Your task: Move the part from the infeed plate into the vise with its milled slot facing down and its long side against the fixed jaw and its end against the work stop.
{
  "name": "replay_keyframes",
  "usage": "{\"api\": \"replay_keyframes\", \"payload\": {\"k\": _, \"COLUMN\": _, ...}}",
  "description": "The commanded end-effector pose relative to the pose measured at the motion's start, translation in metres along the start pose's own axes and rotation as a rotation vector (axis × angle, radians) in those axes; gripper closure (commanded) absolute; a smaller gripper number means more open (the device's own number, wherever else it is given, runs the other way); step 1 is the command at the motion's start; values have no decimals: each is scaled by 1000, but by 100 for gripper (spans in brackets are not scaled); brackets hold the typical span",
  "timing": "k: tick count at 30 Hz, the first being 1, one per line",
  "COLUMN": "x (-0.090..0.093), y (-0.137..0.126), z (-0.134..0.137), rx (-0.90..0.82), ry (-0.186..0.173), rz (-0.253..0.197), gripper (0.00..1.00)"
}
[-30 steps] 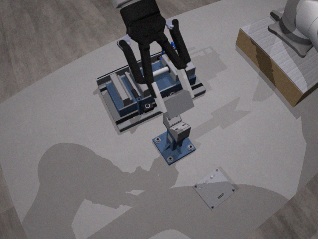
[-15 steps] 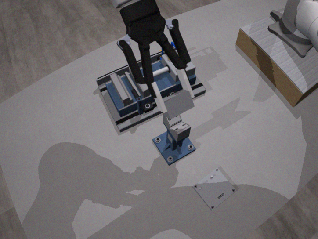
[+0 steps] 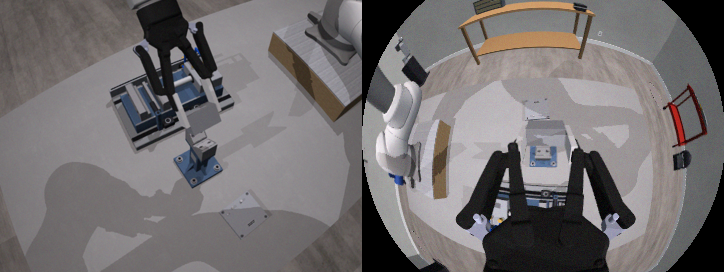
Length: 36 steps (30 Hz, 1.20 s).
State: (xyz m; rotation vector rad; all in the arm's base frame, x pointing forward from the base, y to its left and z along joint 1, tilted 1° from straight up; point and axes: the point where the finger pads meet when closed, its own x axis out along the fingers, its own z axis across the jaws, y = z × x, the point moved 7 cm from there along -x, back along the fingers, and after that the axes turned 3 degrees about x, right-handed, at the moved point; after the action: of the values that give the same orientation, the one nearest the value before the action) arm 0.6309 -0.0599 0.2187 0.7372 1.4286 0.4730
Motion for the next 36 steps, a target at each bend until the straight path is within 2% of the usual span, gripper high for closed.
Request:
{"api": "replay_keyframes", "payload": {"k": 1, "x": 3, "y": -3, "z": -3, "rx": 7, "ry": 7, "rz": 6, "gripper": 100}}
{"api": "replay_keyframes", "payload": {"k": 36, "x": 6, "y": -6, "z": -3, "rx": 7, "ry": 7, "rz": 6, "gripper": 100}}
